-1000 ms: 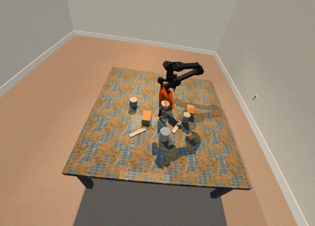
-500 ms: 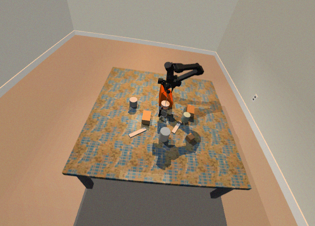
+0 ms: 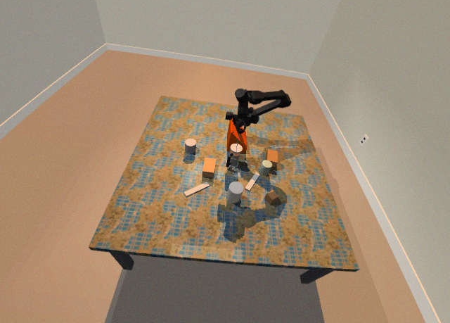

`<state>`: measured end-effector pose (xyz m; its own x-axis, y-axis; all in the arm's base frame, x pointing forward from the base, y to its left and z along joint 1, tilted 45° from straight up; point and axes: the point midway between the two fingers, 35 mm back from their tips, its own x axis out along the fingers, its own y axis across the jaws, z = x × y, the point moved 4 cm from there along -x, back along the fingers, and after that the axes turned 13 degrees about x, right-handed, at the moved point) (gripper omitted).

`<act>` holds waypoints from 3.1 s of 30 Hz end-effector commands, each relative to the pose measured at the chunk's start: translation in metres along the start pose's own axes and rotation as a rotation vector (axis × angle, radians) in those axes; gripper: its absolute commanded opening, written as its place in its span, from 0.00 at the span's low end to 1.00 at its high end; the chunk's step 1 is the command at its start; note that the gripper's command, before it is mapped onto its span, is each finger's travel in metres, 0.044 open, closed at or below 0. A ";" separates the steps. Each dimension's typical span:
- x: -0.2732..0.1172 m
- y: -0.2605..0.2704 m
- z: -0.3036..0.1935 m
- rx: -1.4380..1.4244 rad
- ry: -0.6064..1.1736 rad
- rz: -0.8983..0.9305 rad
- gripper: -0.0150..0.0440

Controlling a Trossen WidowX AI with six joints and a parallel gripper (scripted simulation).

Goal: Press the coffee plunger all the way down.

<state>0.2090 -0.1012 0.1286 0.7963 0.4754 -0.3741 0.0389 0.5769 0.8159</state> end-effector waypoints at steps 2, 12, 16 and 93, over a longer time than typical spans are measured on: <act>0.003 -0.002 -0.005 0.002 0.004 -0.005 0.47; 0.014 -0.009 -0.015 0.000 0.011 -0.011 0.47; 0.018 -0.012 -0.019 0.000 0.012 -0.013 0.47; 0.077 -0.030 -0.071 0.004 -0.001 -0.002 0.47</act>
<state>0.2279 -0.0388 0.0480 0.8098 0.4578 -0.3669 0.0282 0.5943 0.8037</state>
